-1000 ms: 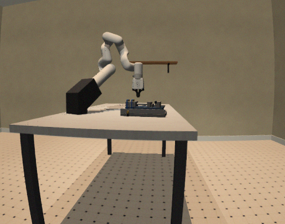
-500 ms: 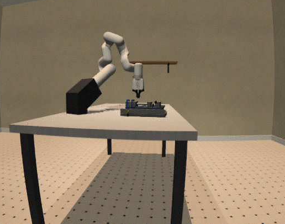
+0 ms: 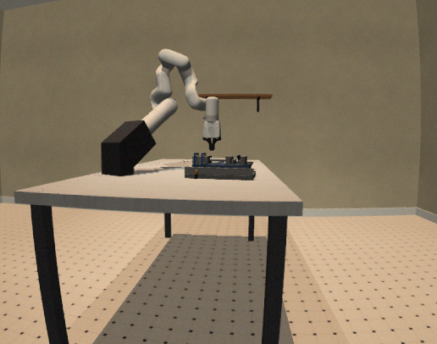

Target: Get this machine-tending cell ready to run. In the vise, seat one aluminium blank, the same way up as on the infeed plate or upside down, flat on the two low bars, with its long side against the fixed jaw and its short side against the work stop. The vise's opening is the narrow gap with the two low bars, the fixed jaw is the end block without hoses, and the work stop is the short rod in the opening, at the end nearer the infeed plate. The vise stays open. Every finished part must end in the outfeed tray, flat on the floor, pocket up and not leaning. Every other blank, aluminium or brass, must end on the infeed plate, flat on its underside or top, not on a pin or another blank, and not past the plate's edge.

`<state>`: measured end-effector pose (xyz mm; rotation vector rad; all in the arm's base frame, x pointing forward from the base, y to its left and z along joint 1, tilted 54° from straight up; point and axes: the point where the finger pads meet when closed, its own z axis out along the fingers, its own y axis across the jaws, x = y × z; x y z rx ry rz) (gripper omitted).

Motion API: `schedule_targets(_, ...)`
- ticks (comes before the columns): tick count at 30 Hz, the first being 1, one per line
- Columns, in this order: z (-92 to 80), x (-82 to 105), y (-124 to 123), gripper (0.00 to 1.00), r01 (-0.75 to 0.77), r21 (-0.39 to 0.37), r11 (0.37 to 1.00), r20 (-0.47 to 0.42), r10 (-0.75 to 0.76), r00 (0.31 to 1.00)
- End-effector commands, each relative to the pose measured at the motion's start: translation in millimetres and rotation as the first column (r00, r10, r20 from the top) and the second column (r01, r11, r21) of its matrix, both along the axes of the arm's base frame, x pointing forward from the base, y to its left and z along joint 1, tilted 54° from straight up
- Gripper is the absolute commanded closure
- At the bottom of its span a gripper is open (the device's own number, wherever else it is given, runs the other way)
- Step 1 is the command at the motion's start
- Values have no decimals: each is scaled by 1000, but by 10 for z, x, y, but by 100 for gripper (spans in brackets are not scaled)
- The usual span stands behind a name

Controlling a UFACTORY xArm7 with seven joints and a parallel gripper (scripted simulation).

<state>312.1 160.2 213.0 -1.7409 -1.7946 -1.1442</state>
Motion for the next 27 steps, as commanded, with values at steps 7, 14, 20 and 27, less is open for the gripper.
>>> schedule_targets(7,9,10,-6,100,2,1,1000,2,-2,1000)
schedule_targets(14,9,10,-6,100,2,1,1000,2,-2,1000)
schedule_targets(20,10,9,-7,100,2,1,1000,2,-2,1000)
schedule_targets(27,36,-2,-41,100,2,1,1000,2,-2,1000)
